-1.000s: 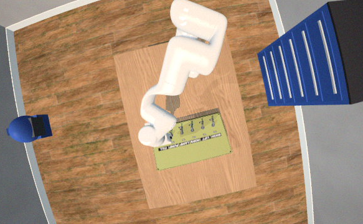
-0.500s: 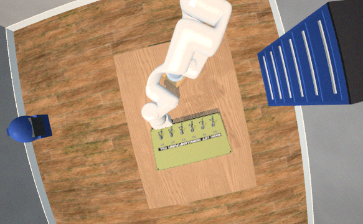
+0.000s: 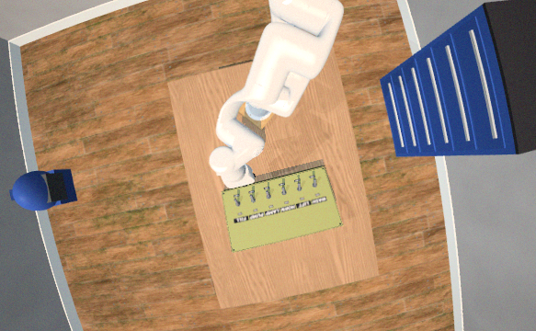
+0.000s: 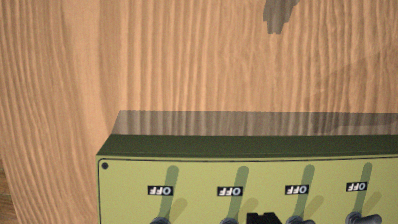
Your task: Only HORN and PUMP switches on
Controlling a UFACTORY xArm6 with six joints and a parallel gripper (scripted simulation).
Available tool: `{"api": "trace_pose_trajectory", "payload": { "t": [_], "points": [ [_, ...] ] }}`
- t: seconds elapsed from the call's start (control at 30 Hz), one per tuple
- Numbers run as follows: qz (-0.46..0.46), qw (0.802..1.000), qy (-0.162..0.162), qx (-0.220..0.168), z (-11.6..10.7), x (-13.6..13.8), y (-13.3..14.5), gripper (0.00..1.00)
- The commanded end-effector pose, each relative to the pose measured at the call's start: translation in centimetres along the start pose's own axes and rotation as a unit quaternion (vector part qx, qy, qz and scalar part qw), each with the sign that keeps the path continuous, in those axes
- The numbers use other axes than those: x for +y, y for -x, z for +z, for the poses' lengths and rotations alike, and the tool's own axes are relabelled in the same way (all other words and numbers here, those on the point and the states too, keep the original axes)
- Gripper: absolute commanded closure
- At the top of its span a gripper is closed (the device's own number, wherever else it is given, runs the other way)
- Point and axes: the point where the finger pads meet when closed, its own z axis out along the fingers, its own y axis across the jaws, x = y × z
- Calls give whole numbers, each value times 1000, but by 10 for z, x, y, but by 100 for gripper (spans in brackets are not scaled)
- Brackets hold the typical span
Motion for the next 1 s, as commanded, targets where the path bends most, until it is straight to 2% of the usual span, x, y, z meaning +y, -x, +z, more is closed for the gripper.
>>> {"api": "trace_pose_trajectory", "payload": {
  "t": [0.0, 0.73, 0.97],
  "points": [
    [0, 1000, -1, -1, -1, 0, 1, 100],
    [0, 1000, -1, -2, 0, 0, 1, 100],
    [0, 1000, -1, -2, 9, 0, 1, 100]
  ]
}}
